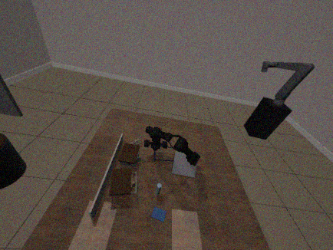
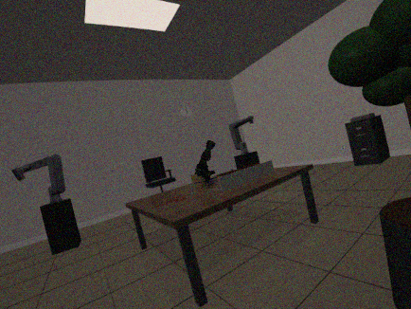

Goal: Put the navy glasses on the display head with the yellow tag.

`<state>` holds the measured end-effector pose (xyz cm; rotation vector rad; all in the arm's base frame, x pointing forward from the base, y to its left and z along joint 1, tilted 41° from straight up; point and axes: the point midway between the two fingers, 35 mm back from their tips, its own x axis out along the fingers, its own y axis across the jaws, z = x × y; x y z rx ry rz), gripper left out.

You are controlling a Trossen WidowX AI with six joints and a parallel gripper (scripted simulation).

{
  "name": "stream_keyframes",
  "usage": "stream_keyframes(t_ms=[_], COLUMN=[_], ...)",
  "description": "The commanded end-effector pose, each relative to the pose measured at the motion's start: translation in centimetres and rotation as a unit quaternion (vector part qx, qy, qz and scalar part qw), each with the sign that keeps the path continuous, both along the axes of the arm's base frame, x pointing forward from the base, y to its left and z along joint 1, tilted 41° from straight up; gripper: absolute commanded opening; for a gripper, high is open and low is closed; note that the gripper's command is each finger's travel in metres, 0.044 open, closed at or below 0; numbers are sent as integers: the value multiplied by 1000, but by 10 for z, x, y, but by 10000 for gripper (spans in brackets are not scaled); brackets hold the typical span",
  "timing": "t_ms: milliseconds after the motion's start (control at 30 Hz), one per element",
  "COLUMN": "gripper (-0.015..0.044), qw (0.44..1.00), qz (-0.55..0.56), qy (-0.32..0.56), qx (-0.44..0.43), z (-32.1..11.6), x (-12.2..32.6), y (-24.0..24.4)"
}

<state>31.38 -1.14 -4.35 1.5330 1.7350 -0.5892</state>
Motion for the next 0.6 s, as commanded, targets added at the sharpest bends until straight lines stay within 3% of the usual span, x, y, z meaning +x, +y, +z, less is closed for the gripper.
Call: stream_keyframes(t_ms=[0, 567], gripper=[0, 0], qw=[1000, 1000], qz=[-3, -3], qy=[2, 2], qx=[3, 4], z=[-3, -16], x=[-1, -3], y=[3, 16])
